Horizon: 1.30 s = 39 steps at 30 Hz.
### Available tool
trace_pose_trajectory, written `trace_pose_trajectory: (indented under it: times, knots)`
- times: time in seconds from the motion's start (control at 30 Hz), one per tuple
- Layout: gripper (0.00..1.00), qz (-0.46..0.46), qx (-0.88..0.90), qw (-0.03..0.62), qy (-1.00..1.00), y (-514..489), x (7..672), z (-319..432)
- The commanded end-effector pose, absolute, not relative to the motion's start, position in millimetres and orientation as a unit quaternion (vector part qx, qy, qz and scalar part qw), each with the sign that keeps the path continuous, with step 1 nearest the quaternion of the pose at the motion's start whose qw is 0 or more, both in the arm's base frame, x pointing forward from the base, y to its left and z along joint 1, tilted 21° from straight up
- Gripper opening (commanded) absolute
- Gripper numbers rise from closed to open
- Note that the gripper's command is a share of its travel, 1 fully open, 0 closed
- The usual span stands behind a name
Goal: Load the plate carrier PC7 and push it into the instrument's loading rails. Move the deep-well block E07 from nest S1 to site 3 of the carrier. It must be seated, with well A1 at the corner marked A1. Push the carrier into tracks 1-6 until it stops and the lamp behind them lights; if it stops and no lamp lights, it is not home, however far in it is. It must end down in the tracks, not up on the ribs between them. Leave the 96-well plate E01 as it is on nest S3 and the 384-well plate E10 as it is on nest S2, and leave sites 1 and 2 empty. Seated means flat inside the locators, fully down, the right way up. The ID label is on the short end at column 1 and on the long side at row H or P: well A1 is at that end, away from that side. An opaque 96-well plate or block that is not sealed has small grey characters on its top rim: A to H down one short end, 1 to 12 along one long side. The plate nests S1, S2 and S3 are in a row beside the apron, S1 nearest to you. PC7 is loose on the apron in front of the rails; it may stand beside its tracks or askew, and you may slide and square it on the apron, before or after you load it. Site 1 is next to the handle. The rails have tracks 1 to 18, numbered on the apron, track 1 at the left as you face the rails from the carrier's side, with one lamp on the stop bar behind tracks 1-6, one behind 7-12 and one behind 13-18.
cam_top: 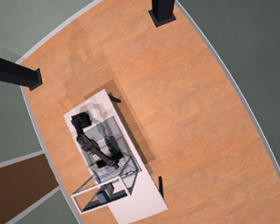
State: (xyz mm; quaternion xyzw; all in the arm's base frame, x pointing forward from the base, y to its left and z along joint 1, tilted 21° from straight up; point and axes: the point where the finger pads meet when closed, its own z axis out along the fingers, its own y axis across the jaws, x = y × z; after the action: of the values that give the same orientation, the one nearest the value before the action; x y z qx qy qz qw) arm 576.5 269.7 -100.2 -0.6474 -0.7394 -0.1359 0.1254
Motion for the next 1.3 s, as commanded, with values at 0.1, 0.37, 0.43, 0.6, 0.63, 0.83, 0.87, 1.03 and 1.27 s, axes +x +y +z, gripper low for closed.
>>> trace_pose_trajectory:
  times: [0.1, 0.37, 0.43, 0.6, 0.63, 0.83, 0.87, 1.03, 1.27]
  knots:
    - [0.96, -0.149, -0.645, 0.116, -0.740, 282.9, 585.7, -93.6]
    - [0.96, -0.149, -0.645, 0.116, -0.740, 282.9, 585.7, -93.6]
    - [0.96, -0.149, -0.645, 0.116, -0.740, 282.9, 585.7, -93.6]
    - [0.96, -0.149, -0.645, 0.116, -0.740, 282.9, 585.7, -93.6]
    - [0.96, -0.149, -0.645, 0.116, -0.740, 282.9, 585.7, -93.6]
    - [0.96, -0.149, -0.647, 0.116, -0.739, 267.4, 583.7, -67.9]
    - [0.96, -0.150, -0.648, 0.115, -0.738, 260.0, 586.3, -64.7]
    - [0.96, -0.151, -0.649, 0.114, -0.737, 250.2, 587.4, -49.2]
    - [0.96, -0.151, -0.649, 0.114, -0.737, 241.6, 586.6, -27.5]
